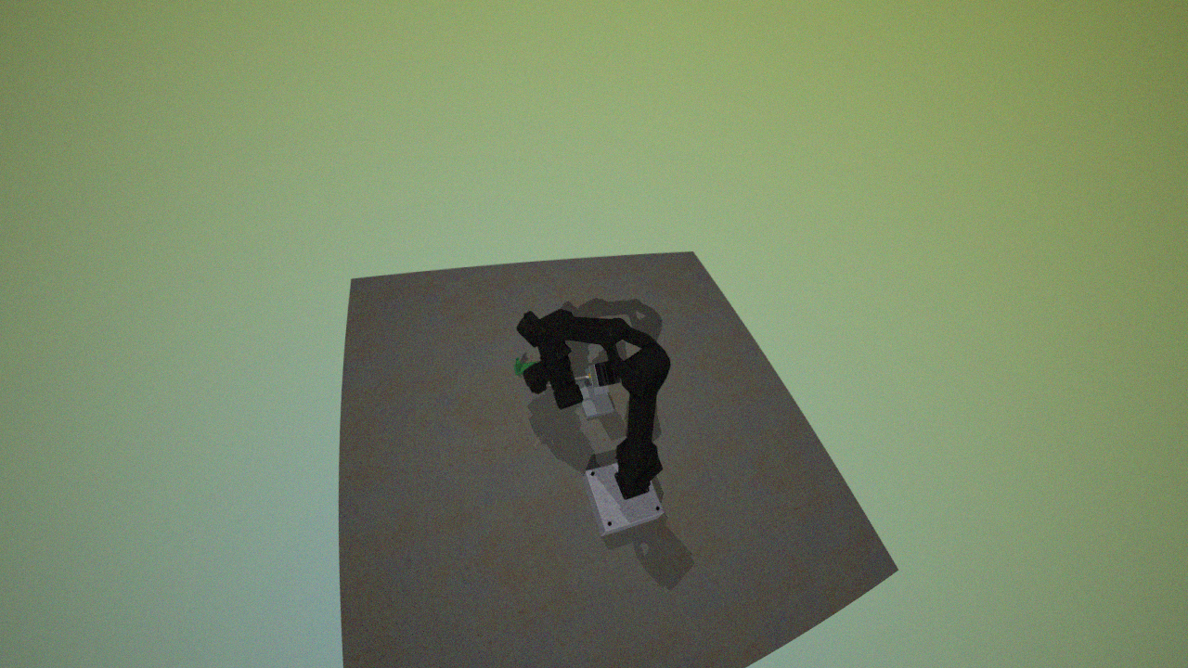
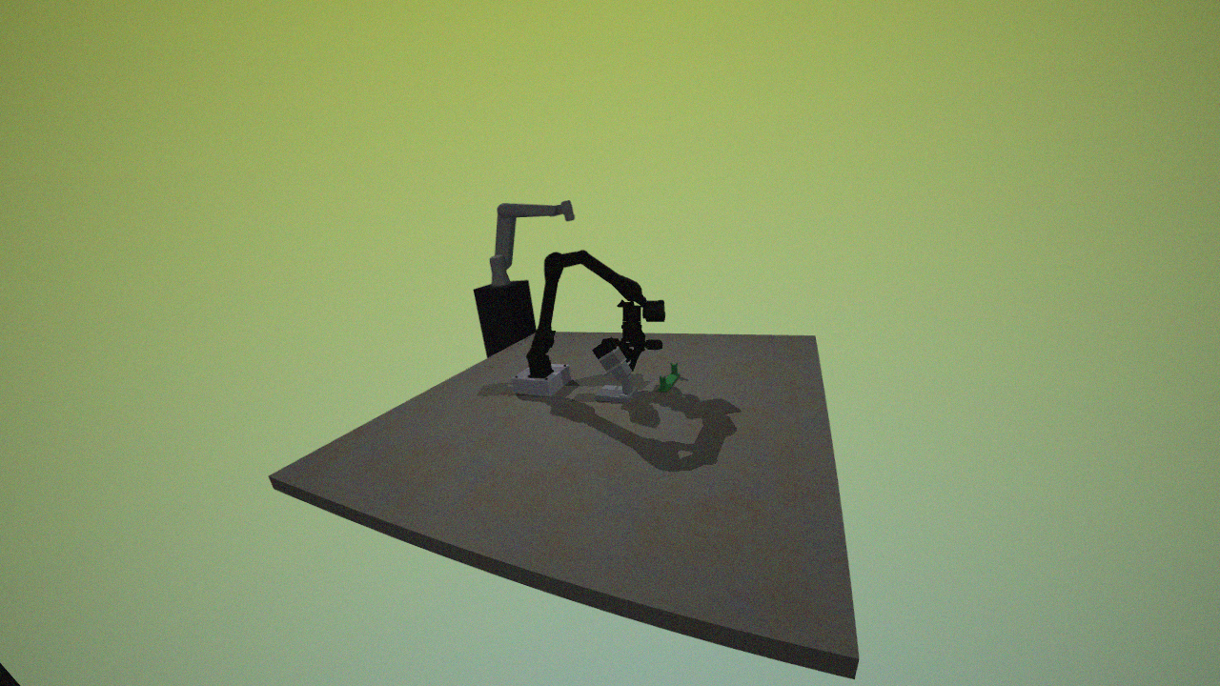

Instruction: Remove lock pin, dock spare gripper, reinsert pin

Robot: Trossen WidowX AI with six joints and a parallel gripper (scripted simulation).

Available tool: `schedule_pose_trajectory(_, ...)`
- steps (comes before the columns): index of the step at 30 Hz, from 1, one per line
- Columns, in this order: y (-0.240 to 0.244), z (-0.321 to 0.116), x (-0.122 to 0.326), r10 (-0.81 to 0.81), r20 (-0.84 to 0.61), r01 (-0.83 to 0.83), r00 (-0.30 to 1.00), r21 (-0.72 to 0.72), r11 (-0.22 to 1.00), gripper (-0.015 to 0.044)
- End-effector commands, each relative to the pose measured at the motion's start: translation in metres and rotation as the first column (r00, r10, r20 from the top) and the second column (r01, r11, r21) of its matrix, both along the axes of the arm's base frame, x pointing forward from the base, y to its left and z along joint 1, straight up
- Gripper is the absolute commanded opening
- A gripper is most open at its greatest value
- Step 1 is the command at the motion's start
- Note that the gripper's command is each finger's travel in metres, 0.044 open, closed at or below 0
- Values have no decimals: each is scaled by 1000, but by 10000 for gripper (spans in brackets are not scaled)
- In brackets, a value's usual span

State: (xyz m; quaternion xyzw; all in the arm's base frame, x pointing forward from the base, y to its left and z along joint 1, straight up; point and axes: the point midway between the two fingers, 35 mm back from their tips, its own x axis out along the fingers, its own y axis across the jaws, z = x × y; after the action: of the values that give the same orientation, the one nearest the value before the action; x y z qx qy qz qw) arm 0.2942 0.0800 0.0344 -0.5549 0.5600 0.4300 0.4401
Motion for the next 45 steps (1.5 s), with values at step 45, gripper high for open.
schedule_pose_trajectory(45,-33,0,0,2,-13,-2,1000,1,1000,0)
